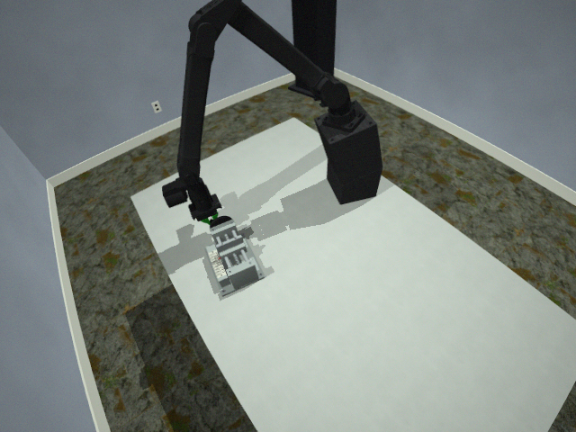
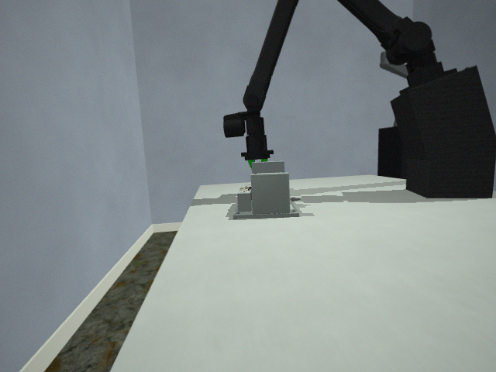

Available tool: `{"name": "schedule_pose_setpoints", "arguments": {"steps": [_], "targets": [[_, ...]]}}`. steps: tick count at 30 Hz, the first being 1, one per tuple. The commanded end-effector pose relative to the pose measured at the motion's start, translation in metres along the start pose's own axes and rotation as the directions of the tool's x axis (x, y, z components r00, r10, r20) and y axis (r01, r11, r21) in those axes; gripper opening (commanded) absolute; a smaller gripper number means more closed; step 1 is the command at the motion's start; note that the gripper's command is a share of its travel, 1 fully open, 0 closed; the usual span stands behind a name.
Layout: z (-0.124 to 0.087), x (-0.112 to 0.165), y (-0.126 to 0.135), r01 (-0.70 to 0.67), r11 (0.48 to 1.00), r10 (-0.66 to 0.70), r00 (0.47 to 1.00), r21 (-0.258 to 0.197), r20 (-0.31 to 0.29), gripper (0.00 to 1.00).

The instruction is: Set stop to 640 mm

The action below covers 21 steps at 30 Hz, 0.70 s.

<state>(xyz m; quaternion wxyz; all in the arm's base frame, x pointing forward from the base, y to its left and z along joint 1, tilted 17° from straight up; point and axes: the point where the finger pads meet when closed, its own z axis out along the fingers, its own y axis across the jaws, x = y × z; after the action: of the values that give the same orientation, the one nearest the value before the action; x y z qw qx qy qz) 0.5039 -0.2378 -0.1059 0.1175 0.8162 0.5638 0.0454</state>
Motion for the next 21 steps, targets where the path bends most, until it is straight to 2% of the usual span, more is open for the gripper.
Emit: {"name": "schedule_pose_setpoints", "arguments": {"steps": [1,3,7,12,13,15,21], "targets": [[0.003,-0.006,0.028,-0.006,0.997,0.007,1.0,-0.071,0.006,0.06],[0.011,-0.005,0.005,-0.007,0.999,0.007,1.0,-0.04,0.004,0.06],[0.019,-0.007,-0.006,-0.008,0.999,0.008,1.0,-0.039,0.005,0.06],[0.022,-0.007,-0.011,-0.009,0.999,0.009,1.0,-0.039,0.005,0.06],[0.02,-0.008,-0.001,-0.011,0.998,0.011,1.0,-0.056,0.007,0.06],[0.02,-0.008,-0.001,-0.011,0.998,0.011,1.0,-0.056,0.007,0.06],[0.023,-0.007,-0.015,-0.009,0.999,0.009,1.0,-0.039,0.005,0.06]]}}
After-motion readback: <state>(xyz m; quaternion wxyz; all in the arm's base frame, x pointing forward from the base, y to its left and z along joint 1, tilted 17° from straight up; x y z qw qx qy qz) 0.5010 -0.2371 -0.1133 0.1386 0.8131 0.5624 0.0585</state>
